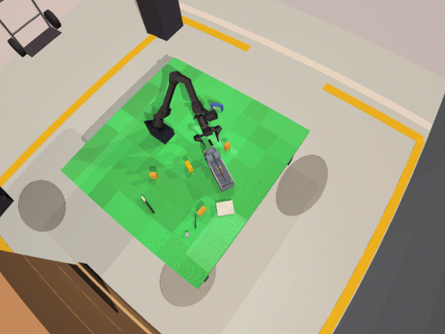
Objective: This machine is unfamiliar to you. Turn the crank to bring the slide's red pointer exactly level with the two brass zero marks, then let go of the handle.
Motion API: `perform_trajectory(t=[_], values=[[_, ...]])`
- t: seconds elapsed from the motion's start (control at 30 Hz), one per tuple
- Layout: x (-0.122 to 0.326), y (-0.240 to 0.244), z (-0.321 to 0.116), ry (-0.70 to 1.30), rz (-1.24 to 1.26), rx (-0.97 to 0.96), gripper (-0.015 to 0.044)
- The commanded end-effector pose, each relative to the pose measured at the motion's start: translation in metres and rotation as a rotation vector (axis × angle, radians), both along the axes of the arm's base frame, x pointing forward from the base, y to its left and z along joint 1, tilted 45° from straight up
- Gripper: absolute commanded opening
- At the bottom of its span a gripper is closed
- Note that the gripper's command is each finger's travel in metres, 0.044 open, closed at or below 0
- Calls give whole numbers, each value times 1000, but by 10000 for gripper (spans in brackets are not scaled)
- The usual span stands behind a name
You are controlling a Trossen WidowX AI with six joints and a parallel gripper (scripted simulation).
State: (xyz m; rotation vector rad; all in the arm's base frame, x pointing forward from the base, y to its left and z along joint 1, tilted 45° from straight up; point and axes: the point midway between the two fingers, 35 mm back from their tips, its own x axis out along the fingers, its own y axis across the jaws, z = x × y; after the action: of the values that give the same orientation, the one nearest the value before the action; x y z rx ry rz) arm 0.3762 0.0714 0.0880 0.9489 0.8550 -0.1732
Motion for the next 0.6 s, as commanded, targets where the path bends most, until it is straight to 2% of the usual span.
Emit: perform_trajectory(t=[0.0,0.4,0.57], values=[[-1,4,-6,7,-3,-1,440],[-1,16,-18,6,-3,0,440],[-1,16,-18,6,-3,0,309]])
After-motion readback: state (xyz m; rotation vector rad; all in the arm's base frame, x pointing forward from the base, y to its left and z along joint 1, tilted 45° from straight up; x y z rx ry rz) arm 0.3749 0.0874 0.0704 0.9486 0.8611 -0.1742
